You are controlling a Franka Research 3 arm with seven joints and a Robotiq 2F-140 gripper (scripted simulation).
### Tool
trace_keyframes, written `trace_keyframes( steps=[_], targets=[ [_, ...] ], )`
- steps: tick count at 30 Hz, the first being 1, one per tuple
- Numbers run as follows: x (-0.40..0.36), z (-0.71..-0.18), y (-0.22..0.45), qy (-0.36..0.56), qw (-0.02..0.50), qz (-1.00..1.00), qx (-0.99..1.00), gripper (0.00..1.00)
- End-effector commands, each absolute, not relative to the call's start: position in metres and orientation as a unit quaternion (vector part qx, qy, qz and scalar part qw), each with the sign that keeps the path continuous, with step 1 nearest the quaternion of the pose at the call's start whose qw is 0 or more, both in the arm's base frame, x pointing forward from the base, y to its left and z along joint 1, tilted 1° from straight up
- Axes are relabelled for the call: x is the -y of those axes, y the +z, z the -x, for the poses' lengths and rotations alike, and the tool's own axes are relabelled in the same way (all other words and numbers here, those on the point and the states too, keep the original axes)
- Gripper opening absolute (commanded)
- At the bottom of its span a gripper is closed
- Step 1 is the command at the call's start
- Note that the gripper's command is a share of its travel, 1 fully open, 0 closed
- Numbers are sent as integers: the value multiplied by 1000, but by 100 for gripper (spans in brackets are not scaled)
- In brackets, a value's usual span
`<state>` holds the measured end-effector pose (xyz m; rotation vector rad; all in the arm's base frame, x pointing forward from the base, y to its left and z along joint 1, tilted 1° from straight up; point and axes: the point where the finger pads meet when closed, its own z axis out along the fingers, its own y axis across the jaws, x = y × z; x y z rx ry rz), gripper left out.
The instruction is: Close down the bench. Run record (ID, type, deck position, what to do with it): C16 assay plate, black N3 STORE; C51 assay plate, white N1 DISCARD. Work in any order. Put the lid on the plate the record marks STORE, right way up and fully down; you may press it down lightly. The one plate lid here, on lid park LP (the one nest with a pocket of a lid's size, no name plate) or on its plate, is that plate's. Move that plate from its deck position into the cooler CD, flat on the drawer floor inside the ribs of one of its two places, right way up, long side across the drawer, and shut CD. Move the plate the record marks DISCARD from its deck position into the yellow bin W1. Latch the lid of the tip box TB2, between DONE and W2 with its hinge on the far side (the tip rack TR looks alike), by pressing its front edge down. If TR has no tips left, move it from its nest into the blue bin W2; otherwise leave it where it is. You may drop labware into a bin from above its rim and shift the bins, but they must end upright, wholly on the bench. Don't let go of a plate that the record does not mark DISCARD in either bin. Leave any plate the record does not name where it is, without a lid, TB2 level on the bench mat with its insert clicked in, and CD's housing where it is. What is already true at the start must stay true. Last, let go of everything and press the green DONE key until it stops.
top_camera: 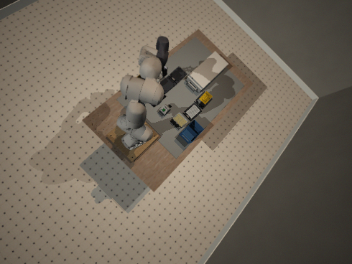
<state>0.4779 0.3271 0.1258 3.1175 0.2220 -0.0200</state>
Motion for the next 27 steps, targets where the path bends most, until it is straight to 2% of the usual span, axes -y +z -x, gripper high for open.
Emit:
trace_keyframes(
  steps=[1,27],
  targets=[
    [-333,-470,128,-3,4,-998,-63,0],
    [-346,-413,128,-3,4,-998,-63,0]
  ],
)
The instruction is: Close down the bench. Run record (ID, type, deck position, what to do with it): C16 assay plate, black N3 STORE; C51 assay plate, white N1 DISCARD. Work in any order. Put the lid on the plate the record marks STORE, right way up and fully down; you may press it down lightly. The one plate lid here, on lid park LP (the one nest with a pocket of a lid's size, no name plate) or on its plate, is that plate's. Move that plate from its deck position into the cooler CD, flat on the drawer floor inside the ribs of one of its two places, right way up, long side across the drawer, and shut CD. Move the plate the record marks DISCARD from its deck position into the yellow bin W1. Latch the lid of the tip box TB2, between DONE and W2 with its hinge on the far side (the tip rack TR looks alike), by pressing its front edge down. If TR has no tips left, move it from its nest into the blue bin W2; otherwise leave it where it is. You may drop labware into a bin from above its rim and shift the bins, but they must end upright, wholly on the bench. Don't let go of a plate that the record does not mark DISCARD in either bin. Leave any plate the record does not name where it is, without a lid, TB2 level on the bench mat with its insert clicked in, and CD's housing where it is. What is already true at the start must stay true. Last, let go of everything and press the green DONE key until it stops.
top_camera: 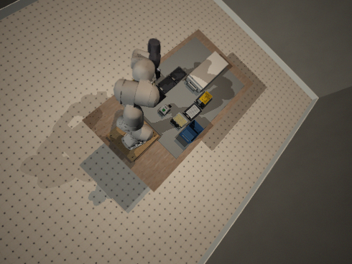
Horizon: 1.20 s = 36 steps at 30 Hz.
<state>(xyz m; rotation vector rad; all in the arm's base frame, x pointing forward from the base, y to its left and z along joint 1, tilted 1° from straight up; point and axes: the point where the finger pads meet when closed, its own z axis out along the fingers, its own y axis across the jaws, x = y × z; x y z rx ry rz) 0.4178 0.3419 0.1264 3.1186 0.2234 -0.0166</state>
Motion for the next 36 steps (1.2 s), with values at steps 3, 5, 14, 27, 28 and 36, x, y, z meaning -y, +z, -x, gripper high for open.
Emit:
trace_keyframes(
  steps=[3,5,14,27,28,36],
  targets=[
    [-348,-405,128,-3,4,-998,-63,0],
    [-349,-400,128,-3,4,-998,-63,0],
    [-353,-382,128,-3,4,-998,-63,0],
    [-361,-348,128,-3,4,-998,-63,0],
    [-362,-345,128,-3,4,-998,-63,0],
    [-365,-330,128,-3,4,-998,-63,0]
  ],
)
